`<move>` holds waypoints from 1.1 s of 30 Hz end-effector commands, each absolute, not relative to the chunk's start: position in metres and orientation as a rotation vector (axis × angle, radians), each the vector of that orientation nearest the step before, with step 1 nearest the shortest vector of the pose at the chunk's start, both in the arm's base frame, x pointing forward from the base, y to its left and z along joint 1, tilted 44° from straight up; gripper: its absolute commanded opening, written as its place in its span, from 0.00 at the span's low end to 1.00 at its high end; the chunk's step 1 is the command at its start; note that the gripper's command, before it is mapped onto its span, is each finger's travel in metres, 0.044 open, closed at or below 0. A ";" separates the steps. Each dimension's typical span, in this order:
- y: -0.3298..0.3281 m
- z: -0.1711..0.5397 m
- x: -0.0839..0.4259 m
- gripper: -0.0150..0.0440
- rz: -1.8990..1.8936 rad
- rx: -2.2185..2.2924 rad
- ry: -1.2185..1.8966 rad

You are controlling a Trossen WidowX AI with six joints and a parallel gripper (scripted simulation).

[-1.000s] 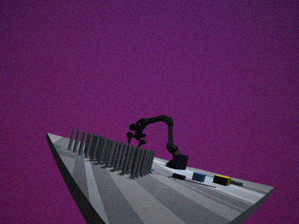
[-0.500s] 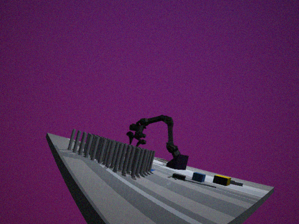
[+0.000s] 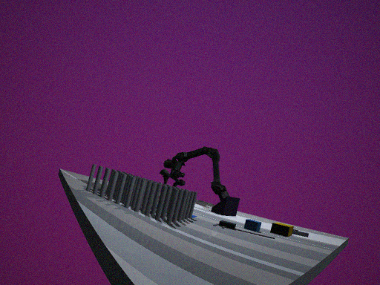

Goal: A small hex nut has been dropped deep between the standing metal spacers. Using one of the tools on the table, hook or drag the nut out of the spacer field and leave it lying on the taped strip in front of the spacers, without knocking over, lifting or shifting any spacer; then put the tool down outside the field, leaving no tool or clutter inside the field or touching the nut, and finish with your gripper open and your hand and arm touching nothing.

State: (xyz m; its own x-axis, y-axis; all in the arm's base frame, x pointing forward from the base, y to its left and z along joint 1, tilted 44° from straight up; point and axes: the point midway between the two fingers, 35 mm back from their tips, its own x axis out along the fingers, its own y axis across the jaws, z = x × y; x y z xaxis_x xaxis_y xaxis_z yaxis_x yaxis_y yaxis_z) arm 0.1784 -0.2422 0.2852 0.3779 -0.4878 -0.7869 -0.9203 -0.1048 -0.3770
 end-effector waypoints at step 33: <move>-0.279 0.246 0.181 0.68 0.611 -1.745 1.242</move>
